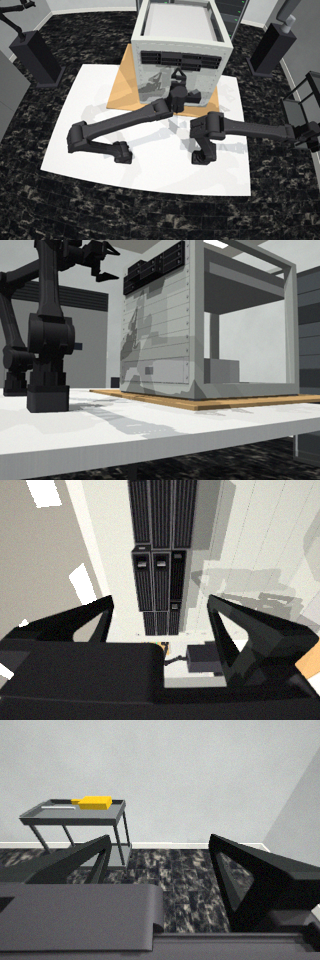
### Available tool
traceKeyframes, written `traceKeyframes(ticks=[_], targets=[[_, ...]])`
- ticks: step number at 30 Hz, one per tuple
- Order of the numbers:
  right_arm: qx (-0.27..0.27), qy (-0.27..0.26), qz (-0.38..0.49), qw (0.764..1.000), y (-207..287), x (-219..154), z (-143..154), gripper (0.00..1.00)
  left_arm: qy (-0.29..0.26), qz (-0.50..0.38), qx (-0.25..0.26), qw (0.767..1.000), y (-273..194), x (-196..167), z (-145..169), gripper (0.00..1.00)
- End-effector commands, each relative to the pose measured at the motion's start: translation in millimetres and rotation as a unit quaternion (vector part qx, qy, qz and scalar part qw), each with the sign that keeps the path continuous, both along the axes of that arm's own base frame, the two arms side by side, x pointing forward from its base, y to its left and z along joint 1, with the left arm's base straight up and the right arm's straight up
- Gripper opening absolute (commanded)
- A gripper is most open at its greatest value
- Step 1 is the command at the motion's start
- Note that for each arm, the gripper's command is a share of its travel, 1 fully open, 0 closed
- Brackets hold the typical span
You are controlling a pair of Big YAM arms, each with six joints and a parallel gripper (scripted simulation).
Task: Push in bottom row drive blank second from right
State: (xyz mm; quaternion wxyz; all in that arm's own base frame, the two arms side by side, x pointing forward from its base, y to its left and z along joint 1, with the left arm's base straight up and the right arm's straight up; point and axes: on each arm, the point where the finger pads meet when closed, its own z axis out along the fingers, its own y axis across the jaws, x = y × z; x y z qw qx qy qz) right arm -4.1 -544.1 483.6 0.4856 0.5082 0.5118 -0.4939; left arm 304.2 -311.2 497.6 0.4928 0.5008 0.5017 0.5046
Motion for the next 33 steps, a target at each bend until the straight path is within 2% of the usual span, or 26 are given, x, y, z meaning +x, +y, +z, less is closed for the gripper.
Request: traceKeyframes(ticks=[1, 5, 33], targets=[[-0.020, -0.006, 0.002, 1.000, -1, 3, 17, 1.00, -0.019, -0.001, -0.042, 0.999, 9, -5, 43, 1.00], [-0.020, -0.006, 0.002, 1.000, -1, 3, 17, 1.00, -0.013, -0.002, -0.027, 1.000, -2, -1, 31, 1.00], [-0.020, -0.006, 0.002, 1.000, -1, 3, 17, 1.00, -0.015, -0.002, -0.032, 0.999, 2, -2, 35, 1.00]])
